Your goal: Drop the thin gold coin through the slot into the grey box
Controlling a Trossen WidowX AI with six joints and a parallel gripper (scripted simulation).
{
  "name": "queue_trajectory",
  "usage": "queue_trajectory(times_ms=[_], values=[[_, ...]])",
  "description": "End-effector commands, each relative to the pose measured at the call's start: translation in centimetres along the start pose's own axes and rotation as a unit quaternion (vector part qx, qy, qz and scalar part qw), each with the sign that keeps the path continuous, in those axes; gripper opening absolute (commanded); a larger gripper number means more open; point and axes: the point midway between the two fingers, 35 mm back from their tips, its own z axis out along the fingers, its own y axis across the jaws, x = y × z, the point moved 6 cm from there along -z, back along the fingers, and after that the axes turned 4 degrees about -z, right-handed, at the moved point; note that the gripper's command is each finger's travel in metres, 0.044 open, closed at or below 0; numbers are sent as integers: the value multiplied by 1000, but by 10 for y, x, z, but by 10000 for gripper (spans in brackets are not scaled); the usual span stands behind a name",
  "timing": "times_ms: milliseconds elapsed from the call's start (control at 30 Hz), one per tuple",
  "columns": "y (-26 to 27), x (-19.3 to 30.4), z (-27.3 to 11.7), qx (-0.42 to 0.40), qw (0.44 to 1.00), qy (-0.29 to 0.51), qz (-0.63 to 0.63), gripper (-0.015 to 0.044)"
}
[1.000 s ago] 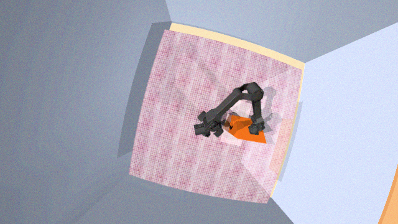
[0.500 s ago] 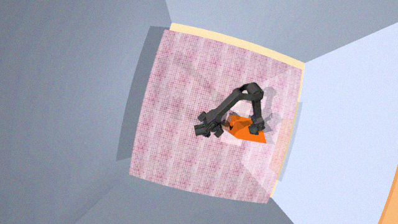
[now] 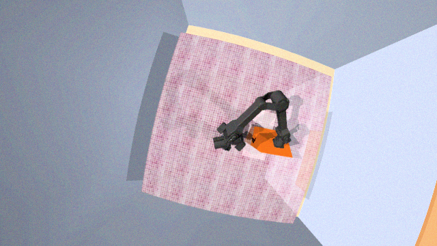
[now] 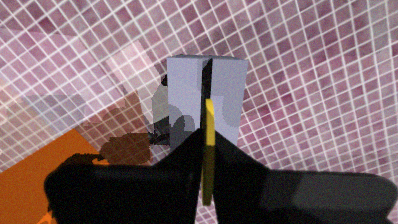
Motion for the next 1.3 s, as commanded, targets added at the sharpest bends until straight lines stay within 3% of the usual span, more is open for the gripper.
queue_trajectory(times_ms=[0,1133,1267], values=[[-1,0,2,1,1000,0,-2,0],[-1,1,17,1,1000,0,-3,0],[-1,1,16,-1,1000,0,-1,105]])
